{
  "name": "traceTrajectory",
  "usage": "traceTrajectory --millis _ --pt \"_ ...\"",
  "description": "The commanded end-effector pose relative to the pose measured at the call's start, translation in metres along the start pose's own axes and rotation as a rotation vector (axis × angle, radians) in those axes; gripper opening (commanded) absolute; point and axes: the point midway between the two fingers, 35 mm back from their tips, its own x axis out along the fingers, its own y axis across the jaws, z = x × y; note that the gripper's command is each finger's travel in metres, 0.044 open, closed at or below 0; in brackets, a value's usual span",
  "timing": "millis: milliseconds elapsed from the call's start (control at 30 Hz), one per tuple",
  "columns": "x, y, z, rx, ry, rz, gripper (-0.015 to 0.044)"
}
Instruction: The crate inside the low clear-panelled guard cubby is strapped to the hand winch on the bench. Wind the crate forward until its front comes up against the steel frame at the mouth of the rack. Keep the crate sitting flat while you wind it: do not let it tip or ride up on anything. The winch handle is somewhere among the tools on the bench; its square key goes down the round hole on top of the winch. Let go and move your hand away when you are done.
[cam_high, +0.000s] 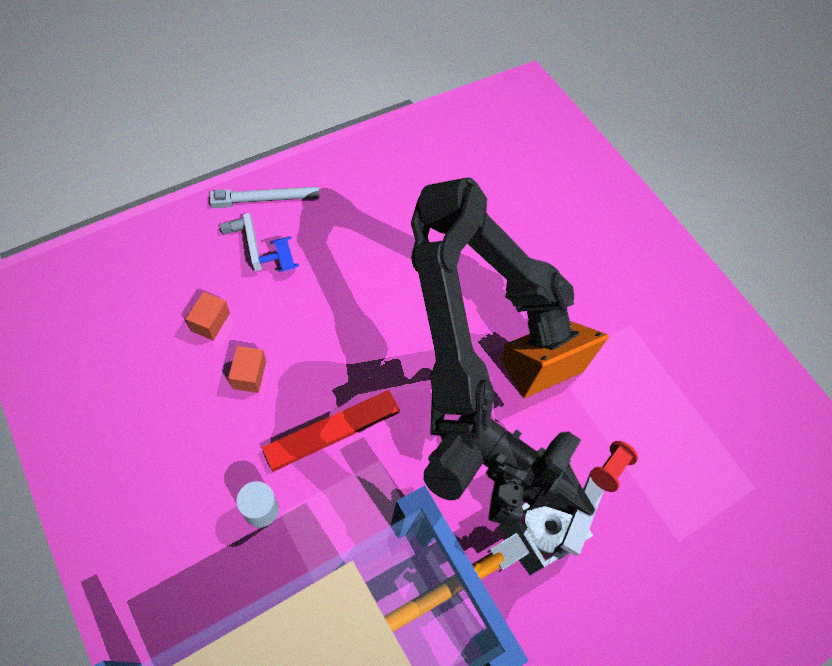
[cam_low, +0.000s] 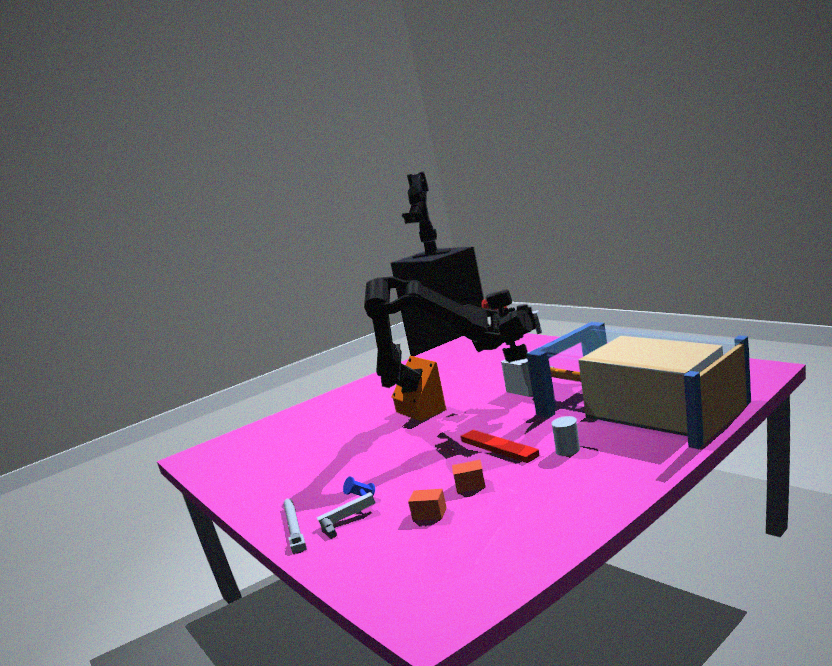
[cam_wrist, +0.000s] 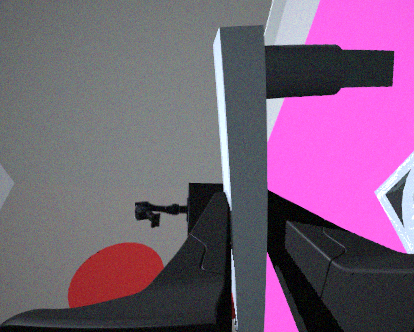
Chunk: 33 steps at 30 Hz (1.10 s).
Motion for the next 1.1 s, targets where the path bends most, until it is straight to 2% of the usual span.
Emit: traceTrajectory --millis 0,200,567,867,1067 --pt "0.0 0.001 -0.001 -0.003 0.002 0.016 0.0" --pt "-0.001 -0.001 -0.003 0.002 0.001 0.002 0.0" --pt "-0.02 -0.015 -0.045 0.004 0.003 0.001 0.0" --pt "-0.017 -0.015 -0.046 0.157 -0.003 0.04 0.0" --pt "-0.016 -0.017 -0.047 0.162 -0.003 0.042 0.0"
